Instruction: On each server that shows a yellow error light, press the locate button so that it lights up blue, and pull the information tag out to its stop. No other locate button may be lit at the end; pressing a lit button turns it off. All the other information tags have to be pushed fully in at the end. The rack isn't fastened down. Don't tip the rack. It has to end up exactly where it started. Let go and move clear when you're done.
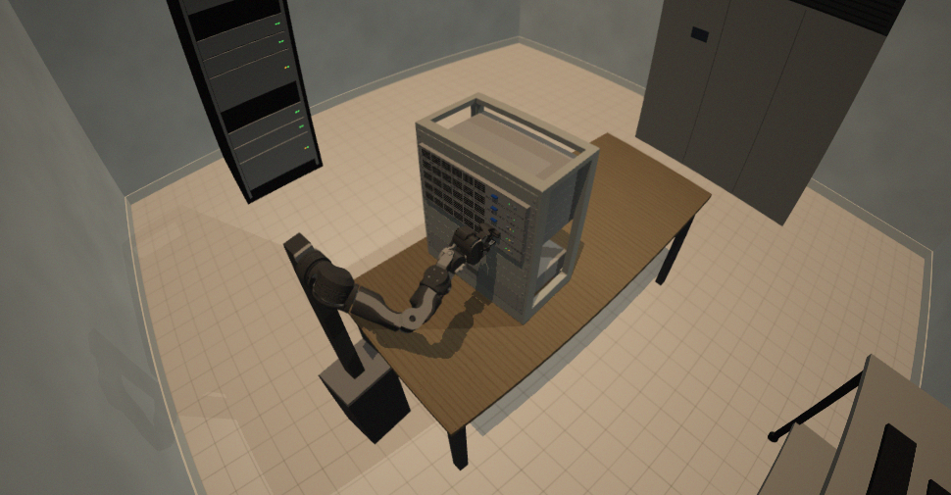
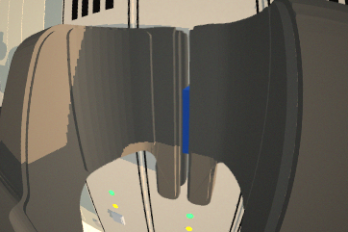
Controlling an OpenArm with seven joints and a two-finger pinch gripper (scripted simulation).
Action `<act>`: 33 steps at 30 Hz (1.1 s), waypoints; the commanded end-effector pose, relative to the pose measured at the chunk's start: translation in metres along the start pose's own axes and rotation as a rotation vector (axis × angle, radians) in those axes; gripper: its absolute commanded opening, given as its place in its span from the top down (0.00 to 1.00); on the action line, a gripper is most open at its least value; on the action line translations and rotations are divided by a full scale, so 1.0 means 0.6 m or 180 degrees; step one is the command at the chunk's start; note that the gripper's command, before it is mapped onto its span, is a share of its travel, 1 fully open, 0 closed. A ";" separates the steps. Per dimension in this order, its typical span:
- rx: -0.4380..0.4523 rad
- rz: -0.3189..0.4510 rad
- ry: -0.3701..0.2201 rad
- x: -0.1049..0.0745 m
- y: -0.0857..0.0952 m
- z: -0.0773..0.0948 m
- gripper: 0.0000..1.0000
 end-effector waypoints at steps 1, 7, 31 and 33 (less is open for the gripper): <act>-0.0004 -0.0012 0.0020 0.000 0.000 -0.003 1.00; -0.0004 -0.0012 0.0020 0.000 0.000 -0.003 1.00; -0.0004 -0.0006 0.0027 -0.020 0.001 -0.004 1.00; -0.0004 -0.0007 0.0027 -0.020 0.001 -0.004 1.00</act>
Point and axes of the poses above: the point where the finger pads meet when closed, its own x axis out along the fingers, its own y axis across the jaws, z = x × y, the point moved 6 cm from there along -x, back along the fingers, and after that the axes turned 5 degrees about x, right-handed, at the moved point
